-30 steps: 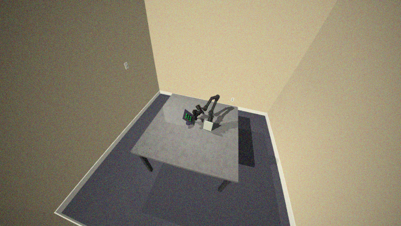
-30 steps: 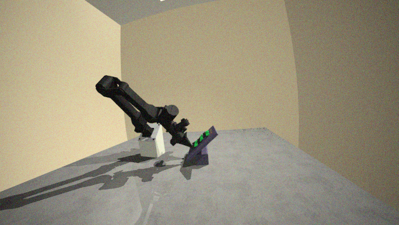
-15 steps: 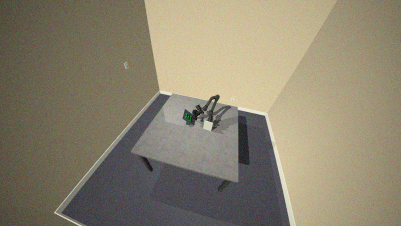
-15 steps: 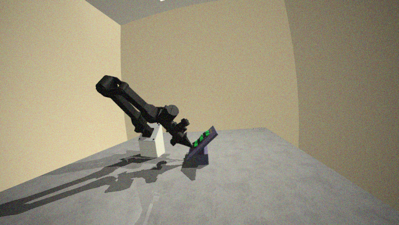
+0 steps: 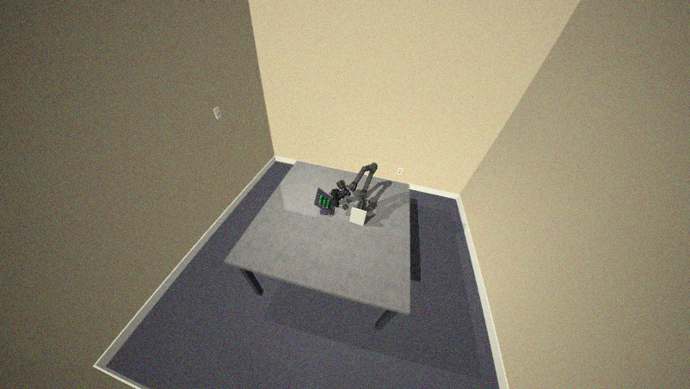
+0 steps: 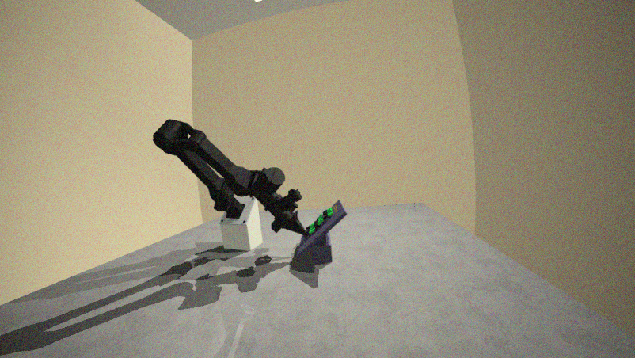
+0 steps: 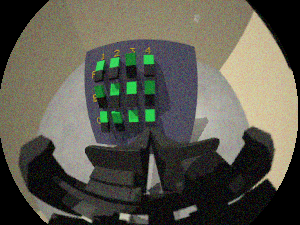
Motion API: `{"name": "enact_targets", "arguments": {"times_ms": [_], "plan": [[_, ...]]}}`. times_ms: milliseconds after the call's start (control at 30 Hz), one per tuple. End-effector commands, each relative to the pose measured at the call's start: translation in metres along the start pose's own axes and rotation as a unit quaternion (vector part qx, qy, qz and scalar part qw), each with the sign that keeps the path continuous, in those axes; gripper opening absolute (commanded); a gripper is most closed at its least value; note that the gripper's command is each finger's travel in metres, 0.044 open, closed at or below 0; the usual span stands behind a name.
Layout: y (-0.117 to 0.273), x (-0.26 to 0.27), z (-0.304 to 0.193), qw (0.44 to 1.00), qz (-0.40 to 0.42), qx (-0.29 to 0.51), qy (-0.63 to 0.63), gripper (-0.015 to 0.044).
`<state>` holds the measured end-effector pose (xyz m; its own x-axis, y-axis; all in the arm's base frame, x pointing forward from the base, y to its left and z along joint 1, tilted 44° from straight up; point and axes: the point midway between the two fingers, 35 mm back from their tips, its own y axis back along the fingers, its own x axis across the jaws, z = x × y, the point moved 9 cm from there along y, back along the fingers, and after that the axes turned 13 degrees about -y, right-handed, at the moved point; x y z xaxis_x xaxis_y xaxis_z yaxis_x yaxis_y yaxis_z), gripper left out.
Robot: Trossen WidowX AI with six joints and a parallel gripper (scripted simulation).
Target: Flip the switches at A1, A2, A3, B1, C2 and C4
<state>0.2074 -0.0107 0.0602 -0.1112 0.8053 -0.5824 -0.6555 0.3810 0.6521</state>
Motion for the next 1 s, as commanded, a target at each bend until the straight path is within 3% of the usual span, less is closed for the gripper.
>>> {"name": "enact_targets", "arguments": {"times_ms": [0, 800, 967], "plan": [[-0.001, -0.001, 0.002, 1.0, 0.0, -0.003, 0.002, 0.0], [-0.004, -0.001, 0.002, 1.0, 0.0, -0.003, 0.002, 0.0], [0.018, 0.001, 0.006, 1.0, 0.002, 0.005, -0.001, 0.0]]}}
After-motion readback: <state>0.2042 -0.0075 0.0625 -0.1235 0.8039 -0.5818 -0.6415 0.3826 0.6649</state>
